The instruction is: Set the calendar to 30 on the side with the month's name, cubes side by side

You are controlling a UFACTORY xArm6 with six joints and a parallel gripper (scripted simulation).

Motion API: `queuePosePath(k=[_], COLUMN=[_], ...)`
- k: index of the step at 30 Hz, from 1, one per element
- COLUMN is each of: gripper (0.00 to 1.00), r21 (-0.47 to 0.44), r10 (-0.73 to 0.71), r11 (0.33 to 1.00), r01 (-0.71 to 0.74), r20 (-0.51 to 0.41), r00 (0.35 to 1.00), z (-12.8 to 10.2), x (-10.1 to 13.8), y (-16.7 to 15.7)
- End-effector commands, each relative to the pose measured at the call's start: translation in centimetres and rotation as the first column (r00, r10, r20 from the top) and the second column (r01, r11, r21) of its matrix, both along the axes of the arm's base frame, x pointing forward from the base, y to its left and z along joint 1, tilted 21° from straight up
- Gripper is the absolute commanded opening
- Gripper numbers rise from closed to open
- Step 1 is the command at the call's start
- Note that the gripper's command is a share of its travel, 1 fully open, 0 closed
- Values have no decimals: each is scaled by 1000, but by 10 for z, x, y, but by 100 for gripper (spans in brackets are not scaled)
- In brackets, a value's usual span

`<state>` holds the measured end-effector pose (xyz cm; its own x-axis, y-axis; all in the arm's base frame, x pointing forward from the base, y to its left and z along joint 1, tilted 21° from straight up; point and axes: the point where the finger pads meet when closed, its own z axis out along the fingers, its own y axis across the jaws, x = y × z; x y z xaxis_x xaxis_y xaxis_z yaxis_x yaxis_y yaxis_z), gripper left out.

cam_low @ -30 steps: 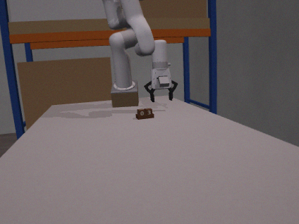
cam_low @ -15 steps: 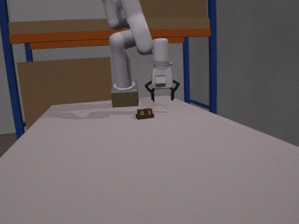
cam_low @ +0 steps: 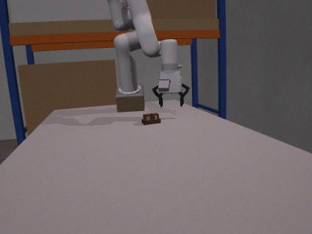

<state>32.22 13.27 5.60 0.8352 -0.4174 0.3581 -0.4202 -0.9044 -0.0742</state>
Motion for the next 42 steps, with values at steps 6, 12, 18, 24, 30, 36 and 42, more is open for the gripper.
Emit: queuePosePath(k=[6, 12, 18, 24, 30, 36, 42], gripper=[100, 100, 100, 100, 100, 100, 100], r21=[36, 79, 82, 155, 155, 186, 228], r10=[-95, -203, -211, -390, -391, -463, -561], r11=[995, 976, 974, 910, 910, 871, 805], r01=[95, 202, 210, 384, 385, 455, 548], r20=[8, 12, 12, 7, 7, 1, -12], r00=[995, 979, 977, 921, 920, 886, 828], z=[3, 12, 13, 15, 23, 24, 33], x=[9, 33, 35, 41, 62, 64, 87], y=[0, -2, -2, -3, -4, -4, -6])
